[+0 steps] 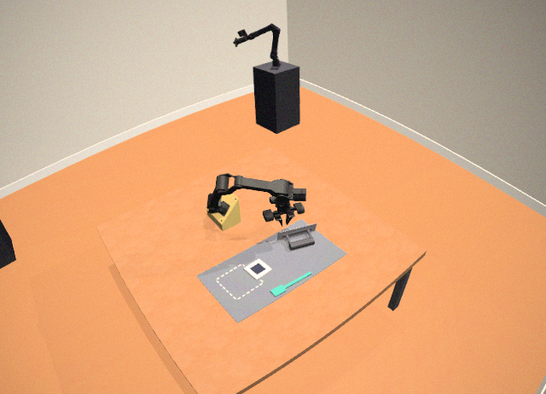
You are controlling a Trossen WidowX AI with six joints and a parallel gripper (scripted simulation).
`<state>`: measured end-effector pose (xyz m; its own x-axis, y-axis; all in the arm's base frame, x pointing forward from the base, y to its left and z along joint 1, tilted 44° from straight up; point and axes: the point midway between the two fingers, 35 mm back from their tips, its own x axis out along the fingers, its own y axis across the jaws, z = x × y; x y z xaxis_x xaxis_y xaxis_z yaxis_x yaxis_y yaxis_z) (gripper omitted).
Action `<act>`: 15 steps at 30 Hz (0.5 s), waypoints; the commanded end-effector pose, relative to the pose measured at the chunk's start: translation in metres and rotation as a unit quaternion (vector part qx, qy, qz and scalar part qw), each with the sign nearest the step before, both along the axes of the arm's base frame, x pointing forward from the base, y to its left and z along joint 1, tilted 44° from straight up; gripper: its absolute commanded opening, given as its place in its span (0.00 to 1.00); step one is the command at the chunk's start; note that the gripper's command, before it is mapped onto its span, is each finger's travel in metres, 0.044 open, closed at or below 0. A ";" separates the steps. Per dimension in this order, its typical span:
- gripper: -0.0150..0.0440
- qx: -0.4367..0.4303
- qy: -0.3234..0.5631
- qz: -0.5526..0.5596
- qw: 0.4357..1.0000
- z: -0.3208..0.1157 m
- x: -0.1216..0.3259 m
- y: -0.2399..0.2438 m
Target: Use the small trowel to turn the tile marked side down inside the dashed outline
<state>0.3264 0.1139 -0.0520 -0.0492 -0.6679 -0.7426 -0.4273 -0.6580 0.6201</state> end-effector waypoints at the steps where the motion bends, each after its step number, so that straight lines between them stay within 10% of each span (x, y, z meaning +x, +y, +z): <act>1: 0.42 -0.008 0.008 0.005 1.000 0.002 -0.002 -0.004; 15: 0.42 -0.004 0.004 0.003 1.000 -0.005 0.000 -0.006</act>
